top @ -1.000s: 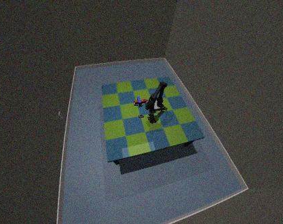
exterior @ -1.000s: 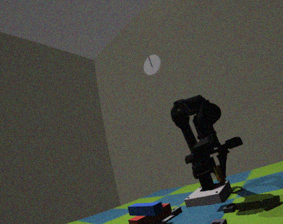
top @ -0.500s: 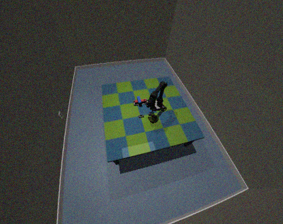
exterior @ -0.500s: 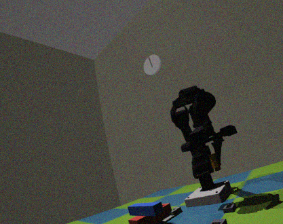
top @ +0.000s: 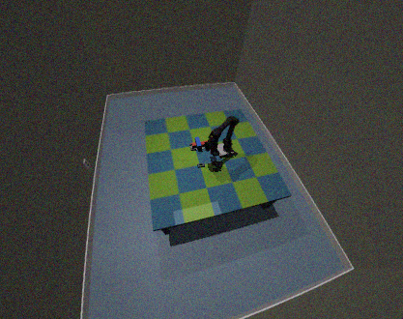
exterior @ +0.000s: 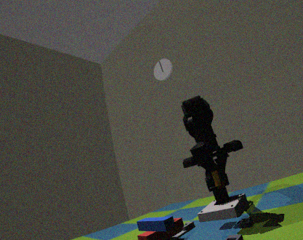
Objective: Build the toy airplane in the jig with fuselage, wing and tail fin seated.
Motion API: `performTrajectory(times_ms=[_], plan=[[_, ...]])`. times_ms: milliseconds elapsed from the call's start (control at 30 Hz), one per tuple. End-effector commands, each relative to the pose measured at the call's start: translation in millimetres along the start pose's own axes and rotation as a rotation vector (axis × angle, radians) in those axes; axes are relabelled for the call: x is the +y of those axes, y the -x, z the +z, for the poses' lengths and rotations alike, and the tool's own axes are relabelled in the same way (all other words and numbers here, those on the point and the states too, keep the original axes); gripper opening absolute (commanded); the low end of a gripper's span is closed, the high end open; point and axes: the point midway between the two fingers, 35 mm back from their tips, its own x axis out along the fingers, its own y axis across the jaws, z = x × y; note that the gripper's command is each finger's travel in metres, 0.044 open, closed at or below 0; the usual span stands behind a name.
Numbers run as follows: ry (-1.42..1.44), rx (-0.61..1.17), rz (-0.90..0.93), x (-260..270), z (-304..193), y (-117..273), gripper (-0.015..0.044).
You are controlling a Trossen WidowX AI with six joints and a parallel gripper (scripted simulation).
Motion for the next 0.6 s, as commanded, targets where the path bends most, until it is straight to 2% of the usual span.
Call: performTrajectory(times_ms=[0, 567], plan=[[-0.001, 0.003, 0.002, -12.2, 6.0, -3.8, 0.0], [-0.011, 0.005, 0.0, -63.9, 23.5, -15.2, 0.0]])
